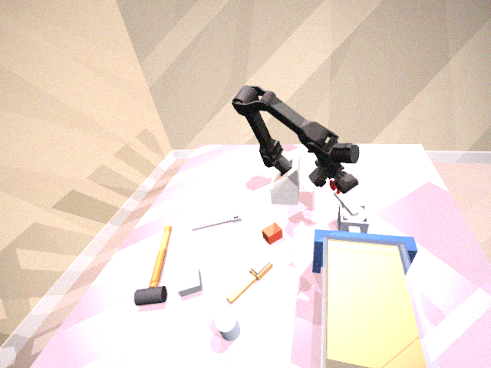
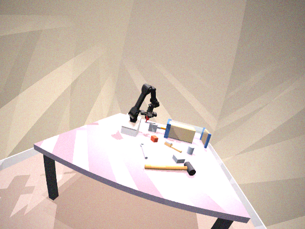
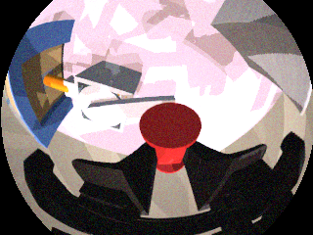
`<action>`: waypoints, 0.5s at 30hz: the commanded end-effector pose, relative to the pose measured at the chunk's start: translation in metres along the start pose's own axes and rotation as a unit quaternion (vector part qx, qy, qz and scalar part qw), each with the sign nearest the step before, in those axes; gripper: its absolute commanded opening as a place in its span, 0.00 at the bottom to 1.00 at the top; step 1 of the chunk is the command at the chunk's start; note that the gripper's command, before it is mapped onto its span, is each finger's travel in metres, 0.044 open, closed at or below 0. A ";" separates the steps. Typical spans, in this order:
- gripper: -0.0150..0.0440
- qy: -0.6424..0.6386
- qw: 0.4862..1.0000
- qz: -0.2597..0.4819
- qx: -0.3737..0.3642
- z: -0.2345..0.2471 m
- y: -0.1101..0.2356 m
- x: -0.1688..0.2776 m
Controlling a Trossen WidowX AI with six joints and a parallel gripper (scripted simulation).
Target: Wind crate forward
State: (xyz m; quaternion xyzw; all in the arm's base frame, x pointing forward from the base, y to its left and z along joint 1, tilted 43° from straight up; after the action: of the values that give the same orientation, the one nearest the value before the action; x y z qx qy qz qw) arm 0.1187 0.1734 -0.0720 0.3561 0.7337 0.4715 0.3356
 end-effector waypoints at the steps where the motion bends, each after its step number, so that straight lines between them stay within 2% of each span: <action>1: 0.48 0.000 1.000 0.000 0.000 0.000 0.000 0.000; 12: 0.97 0.000 1.000 0.000 0.000 0.000 0.000 0.000; 13: 1.00 0.000 1.000 0.000 0.000 0.000 0.000 0.000; 15: 1.00 0.000 1.000 0.000 0.000 0.000 0.000 0.000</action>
State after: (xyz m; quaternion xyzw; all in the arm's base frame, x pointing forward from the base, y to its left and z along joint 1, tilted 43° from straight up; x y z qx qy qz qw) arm 0.1187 0.1740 -0.0721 0.3574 0.7326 0.4726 0.3349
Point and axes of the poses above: the point midway between the two fingers, 35 mm back from their tips, its own y axis back along the fingers, its own z axis across the jaws, x = y × z, the point moved 5 cm from there along y, back along the fingers, and after that the axes turned 9 degrees about y, right-handed, at the moved point
